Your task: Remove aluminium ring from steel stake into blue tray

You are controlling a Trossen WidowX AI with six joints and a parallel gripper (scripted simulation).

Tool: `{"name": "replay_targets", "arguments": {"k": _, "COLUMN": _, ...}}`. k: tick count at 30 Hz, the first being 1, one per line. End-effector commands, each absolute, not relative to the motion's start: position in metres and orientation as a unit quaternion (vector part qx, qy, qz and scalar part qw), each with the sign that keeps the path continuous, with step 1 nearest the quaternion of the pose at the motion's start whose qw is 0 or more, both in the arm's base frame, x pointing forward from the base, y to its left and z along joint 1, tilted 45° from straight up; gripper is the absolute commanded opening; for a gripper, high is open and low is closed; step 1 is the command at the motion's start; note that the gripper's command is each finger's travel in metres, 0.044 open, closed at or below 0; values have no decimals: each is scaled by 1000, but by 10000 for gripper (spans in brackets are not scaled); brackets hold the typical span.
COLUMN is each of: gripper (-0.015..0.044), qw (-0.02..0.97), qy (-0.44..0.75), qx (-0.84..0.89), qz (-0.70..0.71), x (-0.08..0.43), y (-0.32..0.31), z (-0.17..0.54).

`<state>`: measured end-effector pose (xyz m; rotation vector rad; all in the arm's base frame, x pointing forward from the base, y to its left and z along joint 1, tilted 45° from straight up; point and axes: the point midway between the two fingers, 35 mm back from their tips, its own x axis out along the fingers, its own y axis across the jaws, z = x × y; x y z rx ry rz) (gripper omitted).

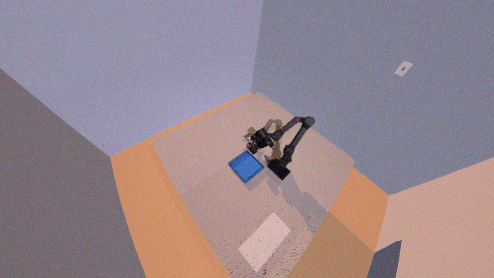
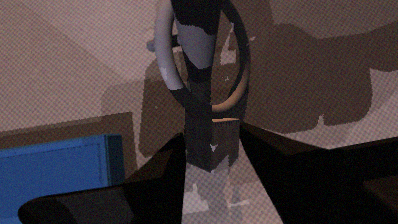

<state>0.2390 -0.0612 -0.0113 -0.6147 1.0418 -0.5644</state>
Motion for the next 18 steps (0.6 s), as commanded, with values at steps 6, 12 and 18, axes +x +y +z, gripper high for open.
{"name": "replay_targets", "arguments": {"k": 6, "gripper": 73, "qw": 786, "qy": 482, "qx": -283, "qz": -263, "x": 239, "y": -61, "z": -11}}
{"name": "replay_targets", "arguments": {"k": 12, "gripper": 33, "qw": 786, "qy": 482, "qx": -283, "qz": -263, "x": 239, "y": -61, "z": -11}}
{"name": "replay_targets", "arguments": {"k": 18, "gripper": 0, "qw": 786, "qy": 483, "qx": -284, "qz": -262, "x": 240, "y": -59, "z": -10}}
